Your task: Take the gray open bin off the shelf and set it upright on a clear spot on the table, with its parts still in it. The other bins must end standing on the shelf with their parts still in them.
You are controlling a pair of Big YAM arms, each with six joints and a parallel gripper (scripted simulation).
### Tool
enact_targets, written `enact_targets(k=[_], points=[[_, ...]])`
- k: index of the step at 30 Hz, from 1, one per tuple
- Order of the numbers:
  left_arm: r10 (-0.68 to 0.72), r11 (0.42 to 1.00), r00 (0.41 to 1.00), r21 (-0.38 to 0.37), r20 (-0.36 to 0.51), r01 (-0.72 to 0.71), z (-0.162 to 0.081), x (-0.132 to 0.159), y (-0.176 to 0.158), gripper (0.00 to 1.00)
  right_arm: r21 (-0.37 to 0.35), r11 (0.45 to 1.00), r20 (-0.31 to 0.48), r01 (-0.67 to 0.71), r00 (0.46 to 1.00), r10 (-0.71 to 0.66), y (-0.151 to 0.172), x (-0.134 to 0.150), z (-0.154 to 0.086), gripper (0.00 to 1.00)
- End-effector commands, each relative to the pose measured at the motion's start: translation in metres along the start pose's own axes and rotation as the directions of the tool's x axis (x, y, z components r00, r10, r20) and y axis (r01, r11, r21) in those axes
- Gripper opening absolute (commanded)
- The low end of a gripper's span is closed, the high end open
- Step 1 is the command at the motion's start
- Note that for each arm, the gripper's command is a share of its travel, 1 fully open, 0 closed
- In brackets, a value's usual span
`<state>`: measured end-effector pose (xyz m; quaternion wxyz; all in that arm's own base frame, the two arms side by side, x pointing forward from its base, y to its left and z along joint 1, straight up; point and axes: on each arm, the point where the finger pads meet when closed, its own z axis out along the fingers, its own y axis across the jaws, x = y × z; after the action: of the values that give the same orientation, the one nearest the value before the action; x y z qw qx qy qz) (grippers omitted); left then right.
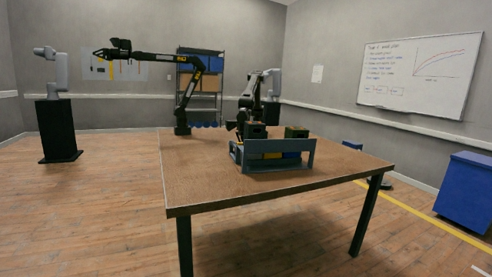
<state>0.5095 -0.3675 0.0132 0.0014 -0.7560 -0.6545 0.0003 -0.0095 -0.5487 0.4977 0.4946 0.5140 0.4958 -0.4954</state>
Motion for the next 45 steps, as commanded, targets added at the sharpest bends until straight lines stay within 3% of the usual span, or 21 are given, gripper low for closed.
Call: enact_targets(k=[1, 45], points=[[0.002, 1.0, 1.0, 0.011, -0.008, -0.002, 0.007, -0.001, 0.002, 0.9, 0.006, 1.0, 0.02, 0.017, 1.0, -0.017, -0.004, -0.003, -0.004, 1.0], [0.002, 1.0, 1.0, 0.007, -0.006, -0.002, 0.02, 0.0, 0.0, 0.9, 0.006, 1.0, 0.02, 0.017, 1.0, -0.017, -0.004, -0.003, -0.004, 1.0]])
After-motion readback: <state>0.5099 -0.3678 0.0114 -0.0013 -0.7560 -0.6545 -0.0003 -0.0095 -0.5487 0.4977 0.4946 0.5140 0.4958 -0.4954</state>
